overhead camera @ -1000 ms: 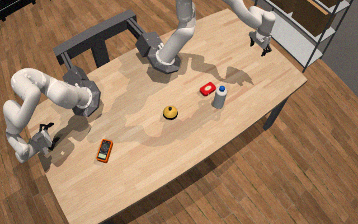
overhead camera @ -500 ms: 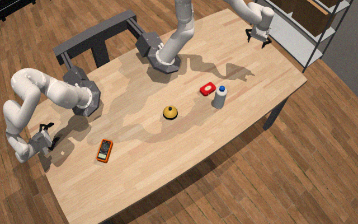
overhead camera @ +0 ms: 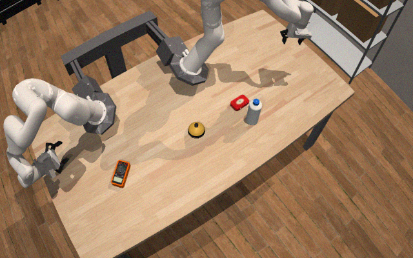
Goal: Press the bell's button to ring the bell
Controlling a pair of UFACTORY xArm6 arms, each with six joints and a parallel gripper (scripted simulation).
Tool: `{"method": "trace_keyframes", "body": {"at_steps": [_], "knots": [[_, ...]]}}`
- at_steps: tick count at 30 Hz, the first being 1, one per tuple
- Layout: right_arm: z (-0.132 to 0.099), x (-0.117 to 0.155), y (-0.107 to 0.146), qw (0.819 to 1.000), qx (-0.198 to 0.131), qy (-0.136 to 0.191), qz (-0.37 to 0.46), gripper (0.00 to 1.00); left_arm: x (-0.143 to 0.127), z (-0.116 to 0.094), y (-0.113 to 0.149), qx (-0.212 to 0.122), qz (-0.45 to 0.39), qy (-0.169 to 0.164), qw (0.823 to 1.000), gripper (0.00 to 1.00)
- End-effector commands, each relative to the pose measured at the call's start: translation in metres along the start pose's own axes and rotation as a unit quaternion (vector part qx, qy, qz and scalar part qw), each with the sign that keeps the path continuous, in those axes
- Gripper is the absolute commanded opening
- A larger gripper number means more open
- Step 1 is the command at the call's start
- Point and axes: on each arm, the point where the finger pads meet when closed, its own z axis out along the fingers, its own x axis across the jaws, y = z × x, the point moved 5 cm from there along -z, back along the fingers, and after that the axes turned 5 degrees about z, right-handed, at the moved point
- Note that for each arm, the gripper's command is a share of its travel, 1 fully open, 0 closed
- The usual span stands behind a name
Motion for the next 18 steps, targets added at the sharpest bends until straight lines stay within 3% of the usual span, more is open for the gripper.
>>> {"method": "trace_keyframes", "body": {"at_steps": [1, 9, 11, 18], "knots": [[-0.001, 0.0, 0.0, 1.0, 0.0, 0.001, 0.0, 1.0, 0.003, -0.003, 0.018, -0.009, -0.09, 0.001, 0.996, 1.0], [-0.001, 0.0, 0.0, 1.0, 0.0, 0.001, 0.0, 1.0, 0.012, -0.005, 0.05, -0.022, -0.257, 0.003, 0.966, 1.0], [-0.001, 0.0, 0.0, 1.0, 0.0, 0.001, 0.0, 1.0, 0.012, -0.005, 0.05, -0.022, -0.257, 0.003, 0.966, 1.0], [-0.001, 0.0, 0.0, 1.0, 0.0, 0.001, 0.0, 1.0, 0.022, -0.008, 0.077, -0.033, -0.393, 0.003, 0.919, 1.0]]}}
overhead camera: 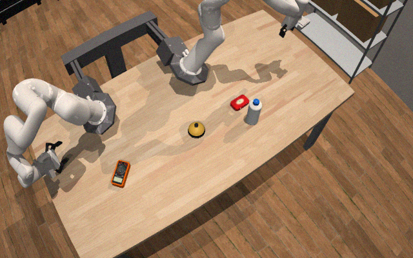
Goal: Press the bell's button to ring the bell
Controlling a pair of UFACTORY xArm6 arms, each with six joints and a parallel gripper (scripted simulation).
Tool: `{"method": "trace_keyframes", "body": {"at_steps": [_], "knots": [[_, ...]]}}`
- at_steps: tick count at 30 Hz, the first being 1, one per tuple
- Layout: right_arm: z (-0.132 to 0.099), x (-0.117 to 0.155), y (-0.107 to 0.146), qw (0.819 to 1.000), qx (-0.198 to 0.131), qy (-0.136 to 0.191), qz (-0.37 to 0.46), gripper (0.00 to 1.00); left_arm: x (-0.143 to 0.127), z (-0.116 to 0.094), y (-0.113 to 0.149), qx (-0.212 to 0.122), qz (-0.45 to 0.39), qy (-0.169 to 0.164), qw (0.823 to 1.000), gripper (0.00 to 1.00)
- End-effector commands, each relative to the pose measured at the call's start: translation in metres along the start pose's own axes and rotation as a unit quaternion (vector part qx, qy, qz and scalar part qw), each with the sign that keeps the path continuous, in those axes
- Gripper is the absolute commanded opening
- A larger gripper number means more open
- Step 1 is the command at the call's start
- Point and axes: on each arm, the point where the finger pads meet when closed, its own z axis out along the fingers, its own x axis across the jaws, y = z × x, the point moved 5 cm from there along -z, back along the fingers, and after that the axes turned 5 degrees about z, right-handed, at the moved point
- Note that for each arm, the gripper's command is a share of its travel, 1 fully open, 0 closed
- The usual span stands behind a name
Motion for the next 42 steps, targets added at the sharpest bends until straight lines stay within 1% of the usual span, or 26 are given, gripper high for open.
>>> {"method": "trace_keyframes", "body": {"at_steps": [1, 4, 8, 10, 12, 17, 25, 27, 35, 42], "knots": [[-0.001, 0.0, 0.0, 1.0, 0.0, 0.001, 0.0, 1.0, -0.006, -0.003, 0.016, -0.008, -0.087, -0.004, 0.996, 1.0], [-0.001, 0.0, 0.0, 1.0, 0.0, 0.001, 0.0, 1.0, -0.009, -0.004, 0.027, -0.012, -0.145, -0.005, 0.989, 1.0], [-0.001, 0.0, 0.0, 1.0, 0.0, 0.001, 0.0, 1.0, -0.012, -0.005, 0.041, -0.017, -0.219, -0.007, 0.976, 1.0], [-0.001, 0.0, 0.0, 1.0, 0.0, 0.001, 0.0, 1.0, -0.012, -0.005, 0.041, -0.017, -0.219, -0.007, 0.976, 1.0], [-0.001, 0.0, 0.0, 1.0, 0.0, 0.001, 0.0, 1.0, -0.013, -0.006, 0.048, -0.019, -0.254, -0.008, 0.967, 1.0], [-0.001, 0.0, 0.0, 1.0, 0.0, 0.001, 0.0, 1.0, -0.016, -0.008, 0.064, -0.024, -0.336, -0.012, 0.942, 1.0], [-0.001, 0.0, 0.0, 1.0, 0.0, 0.001, 0.0, 1.0, -0.019, -0.011, 0.086, -0.03, -0.445, -0.018, 0.895, 1.0], [-0.001, 0.0, 0.0, 1.0, 0.0, 0.001, 0.0, 1.0, -0.019, -0.011, 0.086, -0.03, -0.445, -0.018, 0.895, 1.0], [-0.001, 0.0, 0.0, 1.0, 0.0, 0.001, 0.0, 1.0, -0.02, -0.014, 0.104, -0.034, -0.528, -0.024, 0.848, 1.0], [-0.001, 0.0, 0.0, 1.0, 0.0, 0.001, 0.0, 1.0, -0.02, -0.016, 0.115, -0.036, -0.58, -0.028, 0.813, 1.0]]}}
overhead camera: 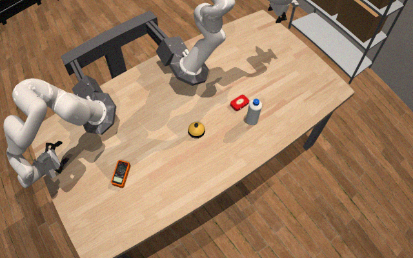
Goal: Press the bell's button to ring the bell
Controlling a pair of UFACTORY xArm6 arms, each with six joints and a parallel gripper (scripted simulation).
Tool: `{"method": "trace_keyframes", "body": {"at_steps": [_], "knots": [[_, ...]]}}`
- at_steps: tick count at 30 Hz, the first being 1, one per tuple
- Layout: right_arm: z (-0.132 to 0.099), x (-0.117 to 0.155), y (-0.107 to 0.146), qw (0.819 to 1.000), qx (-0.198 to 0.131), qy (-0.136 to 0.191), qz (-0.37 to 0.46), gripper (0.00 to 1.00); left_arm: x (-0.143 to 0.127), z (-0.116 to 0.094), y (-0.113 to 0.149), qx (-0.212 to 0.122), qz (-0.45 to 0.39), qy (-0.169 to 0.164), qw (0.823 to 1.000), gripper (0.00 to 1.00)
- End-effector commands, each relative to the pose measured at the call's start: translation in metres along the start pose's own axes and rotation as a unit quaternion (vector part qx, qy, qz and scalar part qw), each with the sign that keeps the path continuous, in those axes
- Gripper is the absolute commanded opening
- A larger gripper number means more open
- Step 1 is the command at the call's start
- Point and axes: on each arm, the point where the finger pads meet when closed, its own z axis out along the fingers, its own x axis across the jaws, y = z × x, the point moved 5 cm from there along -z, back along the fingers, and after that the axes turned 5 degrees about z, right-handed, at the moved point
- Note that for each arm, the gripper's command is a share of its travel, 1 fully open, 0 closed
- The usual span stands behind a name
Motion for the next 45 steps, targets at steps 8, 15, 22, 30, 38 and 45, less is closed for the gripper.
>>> {"method": "trace_keyframes", "body": {"at_steps": [8, 15, 22, 30, 38, 45], "knots": [[-0.001, 0.0, 0.0, 1.0, 0.0, 0.001, 0.0, 1.0, -0.011, -0.003, 0.003, 0.0, -0.063, -0.005, 0.998, 1.0], [-0.001, 0.0, 0.0, 1.0, 0.0, 0.001, 0.0, 1.0, -0.016, -0.004, 0.005, 0.0, -0.092, -0.007, 0.996, 1.0], [-0.001, 0.0, 0.0, 1.0, 0.0, 0.001, 0.0, 1.0, -0.018, -0.004, 0.006, 0.0, -0.103, -0.007, 0.995, 1.0], [-0.001, 0.0, 0.0, 1.0, 0.0, 0.001, 0.0, 1.0, -0.019, -0.004, 0.007, -0.001, -0.109, -0.008, 0.994, 1.0], [-0.001, 0.0, 0.0, 1.0, -0.001, 0.001, -0.001, 1.0, -0.019, -0.004, 0.007, -0.001, -0.109, -0.008, 0.994, 1.0], [0.015, 0.0, -0.02, 0.999, -0.027, -0.004, -0.04, 1.0, -0.019, -0.004, 0.007, -0.001, -0.109, -0.008, 0.994, 1.0]]}}
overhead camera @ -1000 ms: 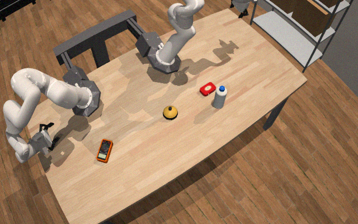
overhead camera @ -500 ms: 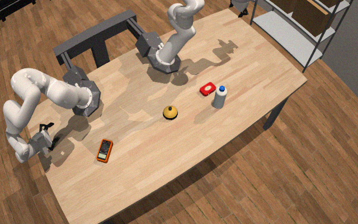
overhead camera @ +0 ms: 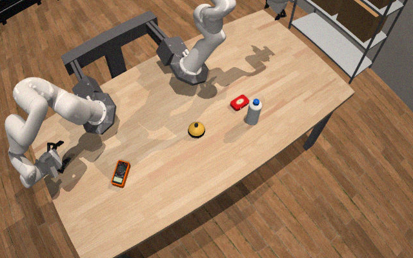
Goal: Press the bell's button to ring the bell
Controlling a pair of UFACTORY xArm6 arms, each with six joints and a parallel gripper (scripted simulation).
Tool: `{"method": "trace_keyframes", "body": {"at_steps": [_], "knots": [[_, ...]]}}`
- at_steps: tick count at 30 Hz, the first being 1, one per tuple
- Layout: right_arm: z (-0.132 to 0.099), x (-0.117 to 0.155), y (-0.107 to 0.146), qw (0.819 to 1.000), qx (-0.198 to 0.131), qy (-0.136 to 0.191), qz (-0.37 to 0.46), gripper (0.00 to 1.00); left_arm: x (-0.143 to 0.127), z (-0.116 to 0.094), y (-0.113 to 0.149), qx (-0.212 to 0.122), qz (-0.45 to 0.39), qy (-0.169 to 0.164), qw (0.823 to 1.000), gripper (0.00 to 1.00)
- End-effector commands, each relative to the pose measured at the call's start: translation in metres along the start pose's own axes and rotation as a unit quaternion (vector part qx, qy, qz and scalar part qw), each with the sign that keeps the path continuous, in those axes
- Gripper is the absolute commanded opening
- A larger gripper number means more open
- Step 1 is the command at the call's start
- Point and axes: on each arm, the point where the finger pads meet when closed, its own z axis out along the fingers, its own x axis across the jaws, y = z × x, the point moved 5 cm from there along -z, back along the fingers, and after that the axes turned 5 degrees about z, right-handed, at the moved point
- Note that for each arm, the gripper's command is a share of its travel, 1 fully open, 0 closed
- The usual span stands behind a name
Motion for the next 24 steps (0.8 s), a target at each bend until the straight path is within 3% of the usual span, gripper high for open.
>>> {"method": "trace_keyframes", "body": {"at_steps": [1, 6, 8, 11, 24], "knots": [[0.014, 0.0, -0.018, 0.999, -0.024, -0.004, -0.036, 1.0, 0.0, -0.002, -0.001, 0.002, 0.0, 0.0, 1.0, 1.0], [0.049, 0.0, -0.059, 0.989, -0.08, -0.013, -0.12, 1.0, 0.0, -0.002, -0.001, 0.002, 0.0, 0.0, 1.0, 1.0], [0.049, 0.0, -0.059, 0.989, -0.08, -0.013, -0.12, 1.0, 0.0, -0.002, -0.001, 0.002, 0.0, 0.0, 1.0, 1.0], [0.074, -0.001, -0.088, 0.977, -0.119, -0.02, -0.179, 1.0, 0.0, -0.002, -0.001, 0.002, 0.0, 0.0, 1.0, 1.0], [0.146, -0.006, -0.168, 0.914, -0.224, -0.039, -0.337, 1.0, 0.0, -0.002, -0.001, 0.002, 0.0, 0.0, 1.0, 1.0]]}}
